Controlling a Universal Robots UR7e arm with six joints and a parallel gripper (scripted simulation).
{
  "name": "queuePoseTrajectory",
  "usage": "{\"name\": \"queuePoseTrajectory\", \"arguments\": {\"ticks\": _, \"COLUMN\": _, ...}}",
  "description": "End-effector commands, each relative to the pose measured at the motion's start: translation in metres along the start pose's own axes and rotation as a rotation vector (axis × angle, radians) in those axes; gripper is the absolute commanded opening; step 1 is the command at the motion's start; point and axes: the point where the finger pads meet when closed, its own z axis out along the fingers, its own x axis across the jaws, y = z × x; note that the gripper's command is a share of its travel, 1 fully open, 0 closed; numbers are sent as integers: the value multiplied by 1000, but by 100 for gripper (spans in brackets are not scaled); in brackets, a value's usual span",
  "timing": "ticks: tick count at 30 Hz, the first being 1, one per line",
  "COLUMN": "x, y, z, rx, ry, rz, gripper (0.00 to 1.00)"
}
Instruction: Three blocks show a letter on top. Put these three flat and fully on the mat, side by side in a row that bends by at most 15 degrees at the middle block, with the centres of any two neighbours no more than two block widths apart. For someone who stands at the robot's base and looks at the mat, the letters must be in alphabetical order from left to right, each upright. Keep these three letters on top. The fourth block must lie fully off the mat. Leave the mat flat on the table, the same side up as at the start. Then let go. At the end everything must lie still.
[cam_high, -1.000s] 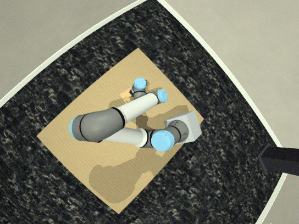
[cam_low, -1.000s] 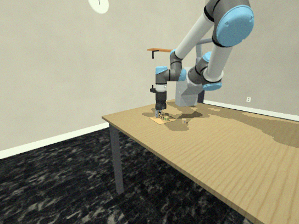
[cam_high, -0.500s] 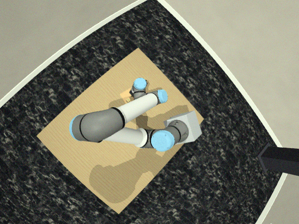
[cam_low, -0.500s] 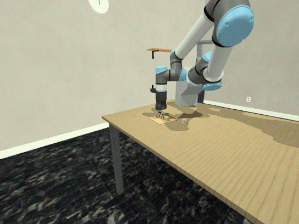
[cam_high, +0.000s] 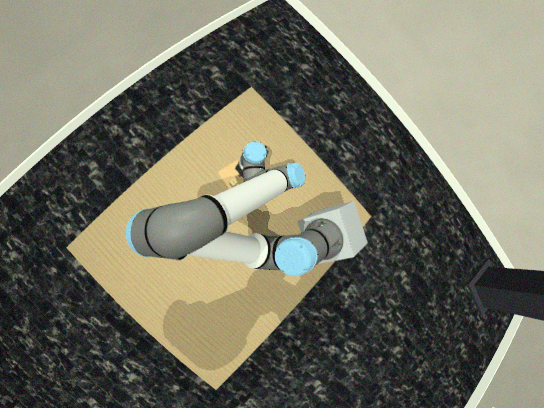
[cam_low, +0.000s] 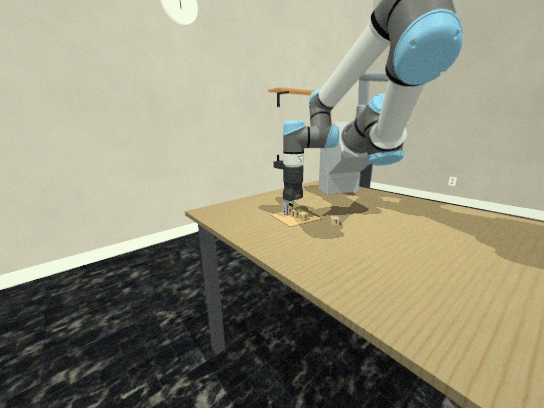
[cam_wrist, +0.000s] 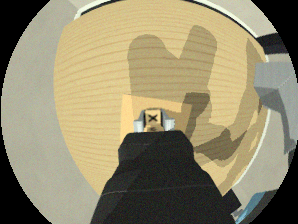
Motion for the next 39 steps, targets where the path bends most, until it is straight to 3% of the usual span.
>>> {"name": "queuePoseTrajectory", "arguments": {"ticks": 1, "x": 1, "y": 1, "z": 0, "rx": -1, "ry": 0, "rz": -1, "gripper": 49}}
{"name": "queuePoseTrajectory", "arguments": {"ticks": 39, "x": 0, "y": 1, "z": 4, "rx": -1, "ry": 1, "rz": -1, "gripper": 49}}
